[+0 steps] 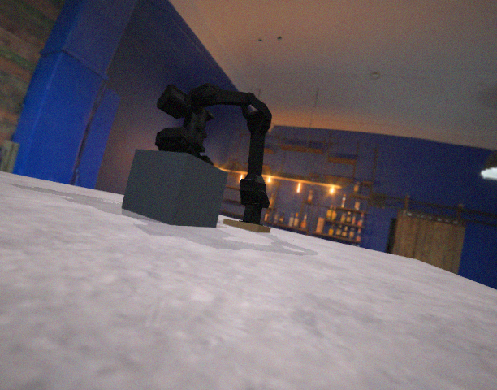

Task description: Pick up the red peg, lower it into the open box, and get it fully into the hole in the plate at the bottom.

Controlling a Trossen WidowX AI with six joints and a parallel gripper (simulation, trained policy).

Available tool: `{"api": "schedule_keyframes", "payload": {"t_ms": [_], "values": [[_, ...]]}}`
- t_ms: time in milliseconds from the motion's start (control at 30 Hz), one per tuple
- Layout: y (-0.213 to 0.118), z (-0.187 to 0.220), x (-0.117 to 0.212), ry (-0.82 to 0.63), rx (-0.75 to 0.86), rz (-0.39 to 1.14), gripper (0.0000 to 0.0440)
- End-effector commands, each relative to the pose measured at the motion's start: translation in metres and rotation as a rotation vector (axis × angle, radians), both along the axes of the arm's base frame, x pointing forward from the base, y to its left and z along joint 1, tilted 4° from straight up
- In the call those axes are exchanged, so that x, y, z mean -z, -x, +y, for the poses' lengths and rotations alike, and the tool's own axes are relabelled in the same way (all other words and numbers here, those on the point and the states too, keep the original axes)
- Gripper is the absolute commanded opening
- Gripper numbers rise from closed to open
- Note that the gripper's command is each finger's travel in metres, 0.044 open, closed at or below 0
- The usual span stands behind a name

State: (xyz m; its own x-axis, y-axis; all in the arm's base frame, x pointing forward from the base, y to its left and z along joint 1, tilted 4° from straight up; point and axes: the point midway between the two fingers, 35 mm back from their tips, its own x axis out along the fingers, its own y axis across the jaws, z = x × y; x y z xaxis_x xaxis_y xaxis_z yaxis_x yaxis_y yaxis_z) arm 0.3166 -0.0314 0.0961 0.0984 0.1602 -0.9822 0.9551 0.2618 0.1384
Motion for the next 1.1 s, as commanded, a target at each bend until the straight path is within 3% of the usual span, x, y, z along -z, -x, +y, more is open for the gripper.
{"api": "schedule_keyframes", "payload": {"t_ms": [0,1067], "values": [[-0.001,0.003,0.002,-0.01,-0.02,0.005,0.0101],[-0.027,-0.004,-0.047,-0.235,-0.03,-0.107,0.0121]]}}
